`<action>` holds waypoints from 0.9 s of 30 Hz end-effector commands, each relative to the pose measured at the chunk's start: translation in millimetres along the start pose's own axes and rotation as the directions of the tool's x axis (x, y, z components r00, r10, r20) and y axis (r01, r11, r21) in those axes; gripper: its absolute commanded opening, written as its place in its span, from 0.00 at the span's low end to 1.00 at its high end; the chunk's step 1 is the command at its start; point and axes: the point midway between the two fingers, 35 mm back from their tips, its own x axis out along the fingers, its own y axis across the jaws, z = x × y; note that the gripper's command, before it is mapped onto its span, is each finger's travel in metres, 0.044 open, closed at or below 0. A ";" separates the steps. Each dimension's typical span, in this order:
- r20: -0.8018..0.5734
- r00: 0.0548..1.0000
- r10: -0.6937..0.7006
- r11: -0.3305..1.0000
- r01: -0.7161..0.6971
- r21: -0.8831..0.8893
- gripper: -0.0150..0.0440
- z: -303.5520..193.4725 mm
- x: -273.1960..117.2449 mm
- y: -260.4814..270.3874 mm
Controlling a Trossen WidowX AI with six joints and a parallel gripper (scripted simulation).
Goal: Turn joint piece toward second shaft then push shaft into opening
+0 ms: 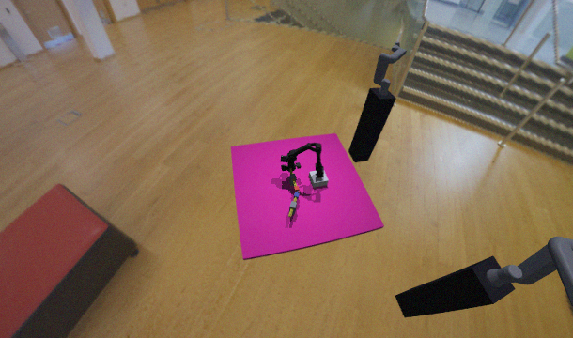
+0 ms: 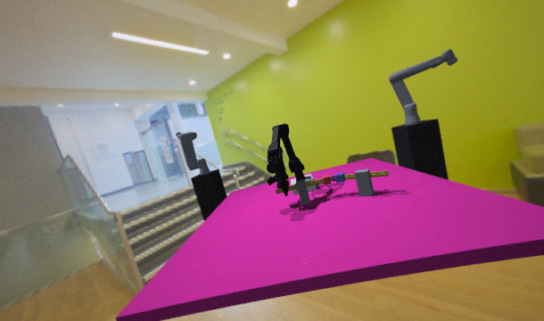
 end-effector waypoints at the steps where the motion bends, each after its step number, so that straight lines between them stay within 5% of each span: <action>1: -0.001 1.000 0.000 1.000 0.000 -0.001 0.25 -0.2 0.0 0.1; 8: -0.001 1.000 0.000 1.000 0.000 -0.001 0.25 -0.2 0.0 0.1; 11: -0.001 1.000 0.000 1.000 0.000 -0.001 0.37 -0.2 0.0 0.1; 16: -0.001 1.000 0.000 1.000 0.000 -0.001 0.37 -0.2 0.0 0.1; 27: -0.001 1.000 0.000 1.000 0.000 -0.001 0.86 -0.2 0.0 0.1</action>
